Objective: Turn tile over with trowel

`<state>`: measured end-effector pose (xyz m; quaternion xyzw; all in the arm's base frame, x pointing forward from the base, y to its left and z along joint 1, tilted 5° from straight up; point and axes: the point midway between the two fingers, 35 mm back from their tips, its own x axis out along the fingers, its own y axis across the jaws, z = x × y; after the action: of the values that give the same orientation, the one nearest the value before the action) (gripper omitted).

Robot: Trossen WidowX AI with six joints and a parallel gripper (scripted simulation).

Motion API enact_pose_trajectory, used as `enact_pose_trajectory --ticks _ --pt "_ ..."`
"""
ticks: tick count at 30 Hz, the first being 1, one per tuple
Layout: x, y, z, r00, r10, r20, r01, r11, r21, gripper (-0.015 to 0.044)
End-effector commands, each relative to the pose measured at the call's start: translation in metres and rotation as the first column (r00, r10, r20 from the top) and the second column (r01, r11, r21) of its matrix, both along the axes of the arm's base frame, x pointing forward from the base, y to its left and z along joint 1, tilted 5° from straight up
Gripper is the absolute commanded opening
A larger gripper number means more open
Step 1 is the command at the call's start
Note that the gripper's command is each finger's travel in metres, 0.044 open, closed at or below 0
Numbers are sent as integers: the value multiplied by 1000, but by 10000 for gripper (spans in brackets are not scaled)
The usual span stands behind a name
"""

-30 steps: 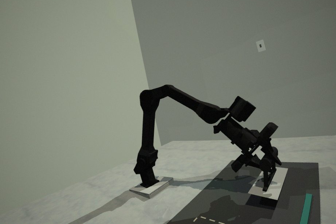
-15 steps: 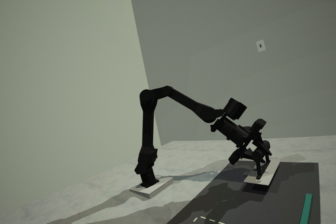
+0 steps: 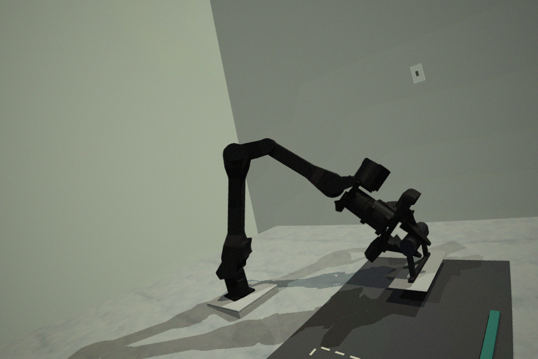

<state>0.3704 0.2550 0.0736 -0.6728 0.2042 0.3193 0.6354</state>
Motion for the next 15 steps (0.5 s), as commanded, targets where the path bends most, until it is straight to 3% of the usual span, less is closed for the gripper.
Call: enact_pose_trajectory --ticks 1,15 --pt "1 0 -5 1000 -9 8 9 1000 5 0" --pt "-1 0 -27 1000 -9 7 9 1000 5 0"
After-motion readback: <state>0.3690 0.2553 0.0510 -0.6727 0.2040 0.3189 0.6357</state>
